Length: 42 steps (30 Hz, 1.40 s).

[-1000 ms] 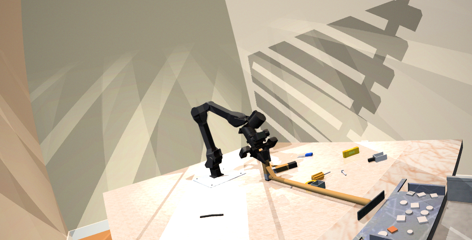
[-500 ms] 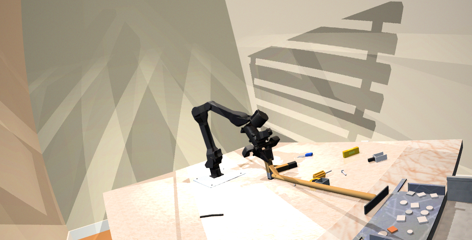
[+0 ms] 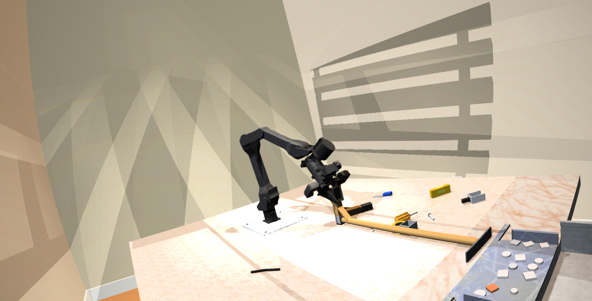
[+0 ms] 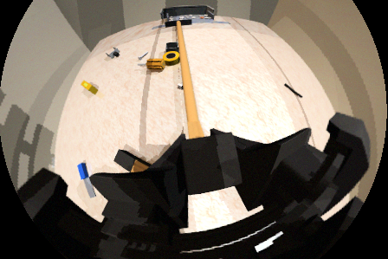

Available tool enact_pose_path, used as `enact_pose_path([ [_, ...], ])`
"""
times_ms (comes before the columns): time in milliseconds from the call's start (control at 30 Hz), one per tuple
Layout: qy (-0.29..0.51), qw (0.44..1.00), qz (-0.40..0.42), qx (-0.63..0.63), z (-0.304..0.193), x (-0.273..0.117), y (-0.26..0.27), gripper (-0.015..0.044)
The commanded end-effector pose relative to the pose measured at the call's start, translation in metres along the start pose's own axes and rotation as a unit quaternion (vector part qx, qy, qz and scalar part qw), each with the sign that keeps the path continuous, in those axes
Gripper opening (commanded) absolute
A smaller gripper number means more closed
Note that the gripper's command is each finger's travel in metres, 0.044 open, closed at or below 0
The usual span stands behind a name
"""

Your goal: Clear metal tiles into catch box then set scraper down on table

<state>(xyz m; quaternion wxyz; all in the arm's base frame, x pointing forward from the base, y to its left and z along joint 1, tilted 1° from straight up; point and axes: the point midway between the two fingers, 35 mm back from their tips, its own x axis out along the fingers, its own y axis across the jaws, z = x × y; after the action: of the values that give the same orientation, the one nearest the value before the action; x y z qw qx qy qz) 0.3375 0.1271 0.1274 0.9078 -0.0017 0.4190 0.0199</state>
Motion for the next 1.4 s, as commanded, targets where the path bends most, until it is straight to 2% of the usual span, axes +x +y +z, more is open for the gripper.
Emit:
enact_pose_path([
  [0,-0.004,1.0,0.003,-0.004,0.001,-0.003,-0.004,0.0],
  [467,-0.004,1.0,0.003,-0.006,-0.002,-0.005,-0.017,0.0],
  [1367,-0.002,1.0,0.004,-0.006,-0.044,-0.039,-0.013,0.0],
])
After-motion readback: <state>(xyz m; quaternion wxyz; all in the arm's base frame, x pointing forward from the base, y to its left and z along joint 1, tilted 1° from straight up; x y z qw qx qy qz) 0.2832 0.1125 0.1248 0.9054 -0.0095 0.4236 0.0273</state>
